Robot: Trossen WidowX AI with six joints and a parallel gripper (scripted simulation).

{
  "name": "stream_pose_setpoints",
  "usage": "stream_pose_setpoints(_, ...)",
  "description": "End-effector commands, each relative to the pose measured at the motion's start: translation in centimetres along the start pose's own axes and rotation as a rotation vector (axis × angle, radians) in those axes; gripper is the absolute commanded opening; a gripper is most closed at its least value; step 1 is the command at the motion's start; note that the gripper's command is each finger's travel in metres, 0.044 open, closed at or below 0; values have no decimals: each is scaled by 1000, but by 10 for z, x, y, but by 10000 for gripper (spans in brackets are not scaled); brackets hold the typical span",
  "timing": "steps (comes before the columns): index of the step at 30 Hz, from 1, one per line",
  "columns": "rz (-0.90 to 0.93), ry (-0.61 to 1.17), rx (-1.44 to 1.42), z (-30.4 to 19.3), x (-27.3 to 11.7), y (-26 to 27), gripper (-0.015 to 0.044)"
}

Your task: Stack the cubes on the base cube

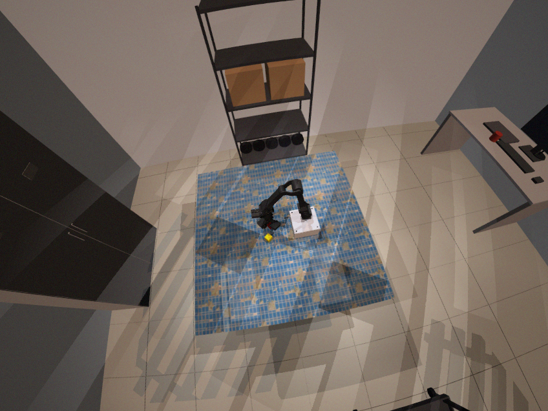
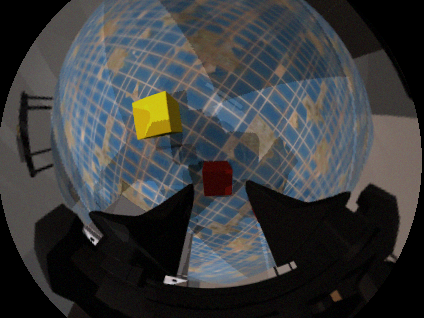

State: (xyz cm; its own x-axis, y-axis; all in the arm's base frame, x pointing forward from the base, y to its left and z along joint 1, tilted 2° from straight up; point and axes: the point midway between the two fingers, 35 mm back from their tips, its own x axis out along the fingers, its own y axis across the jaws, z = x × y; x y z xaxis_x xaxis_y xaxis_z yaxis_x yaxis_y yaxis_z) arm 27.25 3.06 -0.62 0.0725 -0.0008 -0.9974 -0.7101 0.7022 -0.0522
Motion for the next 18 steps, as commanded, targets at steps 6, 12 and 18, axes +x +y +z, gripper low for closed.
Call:
stream_pose_setpoints(6,0,10,1,-3,17,1,265)
stream_pose_setpoints(12,1,10,1,-4,27,1,265)
stream_pose_setpoints(18,1,10,1,-4,28,2,160)
